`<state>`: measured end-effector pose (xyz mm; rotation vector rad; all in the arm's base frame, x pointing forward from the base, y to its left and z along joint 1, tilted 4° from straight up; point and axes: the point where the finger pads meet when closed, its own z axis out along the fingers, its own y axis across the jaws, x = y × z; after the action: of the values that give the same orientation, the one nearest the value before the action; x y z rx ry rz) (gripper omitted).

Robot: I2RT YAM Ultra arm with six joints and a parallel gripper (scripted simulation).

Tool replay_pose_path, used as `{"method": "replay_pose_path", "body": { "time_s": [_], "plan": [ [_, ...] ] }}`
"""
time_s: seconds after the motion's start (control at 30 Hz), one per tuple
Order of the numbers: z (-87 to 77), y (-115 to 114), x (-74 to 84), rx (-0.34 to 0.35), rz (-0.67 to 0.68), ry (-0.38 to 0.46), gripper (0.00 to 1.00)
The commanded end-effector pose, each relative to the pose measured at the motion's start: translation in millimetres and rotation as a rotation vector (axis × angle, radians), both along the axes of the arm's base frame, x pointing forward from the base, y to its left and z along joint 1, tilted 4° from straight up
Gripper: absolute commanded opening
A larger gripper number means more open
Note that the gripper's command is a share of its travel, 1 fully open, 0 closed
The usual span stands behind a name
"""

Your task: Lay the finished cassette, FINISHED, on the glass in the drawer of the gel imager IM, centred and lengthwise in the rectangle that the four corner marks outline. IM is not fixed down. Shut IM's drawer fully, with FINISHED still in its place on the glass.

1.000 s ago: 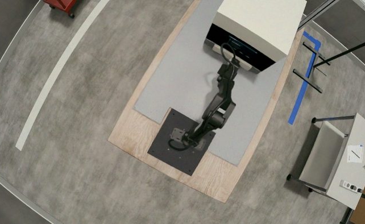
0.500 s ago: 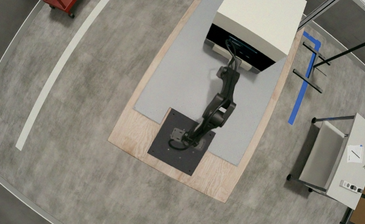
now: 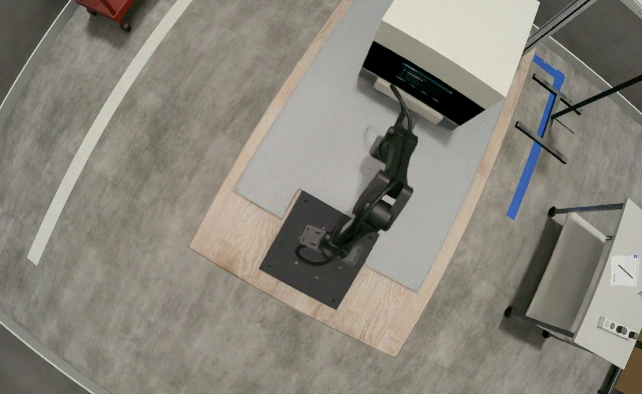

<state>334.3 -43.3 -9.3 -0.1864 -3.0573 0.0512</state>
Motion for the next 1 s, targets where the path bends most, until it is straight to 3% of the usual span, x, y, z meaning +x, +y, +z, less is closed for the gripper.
{"method": "replay_pose_path", "body": {
  "time_s": [0.0, 0.1, 0.17, 0.4, 0.47, 0.5, 0.53, 0.97],
  "plan": [
    [15.4, 8.1, -7.5, -0.007, 0.009, -0.049, 0.35],
    [16.8, 10.0, -22.4, -0.006, 0.009, -0.049, 0.35],
    [16.8, 10.0, -22.4, -0.006, 0.009, -0.049, 0.35],
    [20.0, 14.3, -55.1, -0.005, 0.009, -0.048, 0.35],
    [20.0, 14.3, -55.1, -0.005, 0.009, -0.048, 0.35],
    [28.4, 12.6, -41.3, -0.009, 0.007, -0.086, 0.35],
    [29.5, 12.3, -39.7, -0.009, 0.007, -0.091, 0.35],
    [24.6, 12.5, -44.0, -0.007, 0.008, -0.071, 0.35]
  ]
}}
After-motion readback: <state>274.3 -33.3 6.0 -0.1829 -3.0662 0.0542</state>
